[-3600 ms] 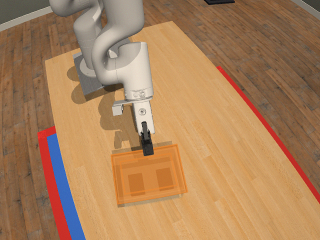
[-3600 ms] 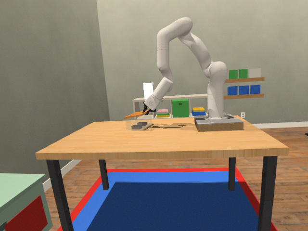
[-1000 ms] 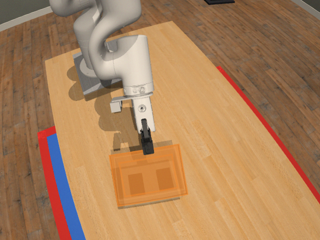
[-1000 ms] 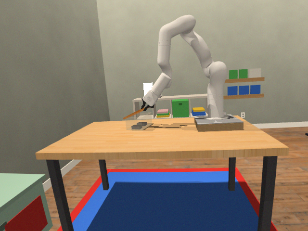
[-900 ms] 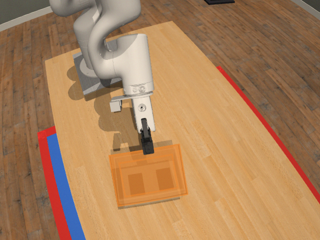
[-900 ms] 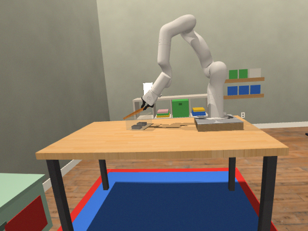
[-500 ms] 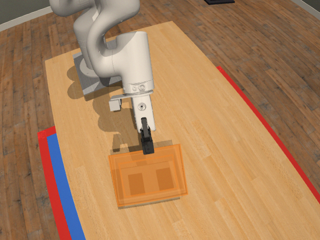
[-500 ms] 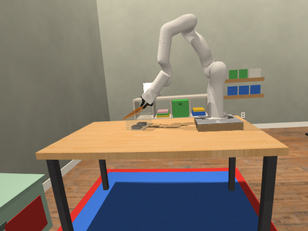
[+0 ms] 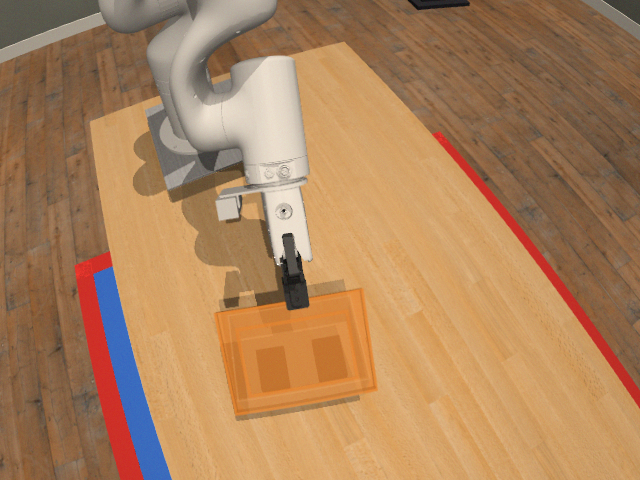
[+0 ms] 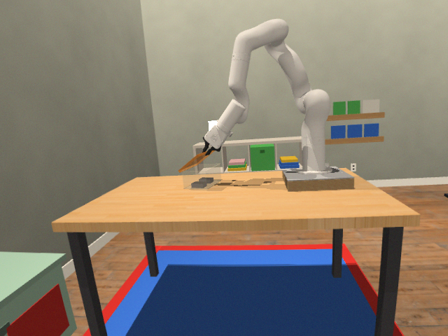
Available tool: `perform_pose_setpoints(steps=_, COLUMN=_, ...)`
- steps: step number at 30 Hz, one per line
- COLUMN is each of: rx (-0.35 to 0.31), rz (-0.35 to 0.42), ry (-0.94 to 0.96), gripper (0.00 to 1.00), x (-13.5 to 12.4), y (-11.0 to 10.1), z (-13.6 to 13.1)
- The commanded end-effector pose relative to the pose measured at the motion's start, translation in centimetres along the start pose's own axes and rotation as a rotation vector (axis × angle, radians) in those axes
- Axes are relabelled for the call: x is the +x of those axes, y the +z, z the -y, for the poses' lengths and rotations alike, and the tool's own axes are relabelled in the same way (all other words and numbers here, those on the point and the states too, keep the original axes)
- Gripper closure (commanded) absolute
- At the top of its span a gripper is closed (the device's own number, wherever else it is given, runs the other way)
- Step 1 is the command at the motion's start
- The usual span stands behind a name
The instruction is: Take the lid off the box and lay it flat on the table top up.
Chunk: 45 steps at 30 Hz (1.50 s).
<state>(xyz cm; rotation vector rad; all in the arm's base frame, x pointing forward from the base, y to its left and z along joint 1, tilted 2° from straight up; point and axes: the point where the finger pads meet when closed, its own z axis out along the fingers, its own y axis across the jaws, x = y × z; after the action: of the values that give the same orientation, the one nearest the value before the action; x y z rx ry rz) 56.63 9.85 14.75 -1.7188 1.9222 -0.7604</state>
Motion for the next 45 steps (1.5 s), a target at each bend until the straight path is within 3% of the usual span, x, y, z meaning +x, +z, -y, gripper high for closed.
perform_pose_setpoints(steps=1, rx=0.002, rz=0.000, ry=0.001, gripper=1.00, x=0.0, y=-0.3, z=1.3)
perform_pose_setpoints(steps=12, rx=0.002, rz=0.000, ry=0.001, gripper=1.00, x=0.0, y=-0.5, z=2.2)
perform_pose_setpoints(steps=22, rx=0.003, rz=0.000, ry=0.001, gripper=1.00, x=0.0, y=-0.7, z=4.8)
perform_pose_setpoints(steps=45, rx=0.002, rz=0.000, ry=0.001, gripper=1.00, x=-0.5, y=-0.7, z=4.8)
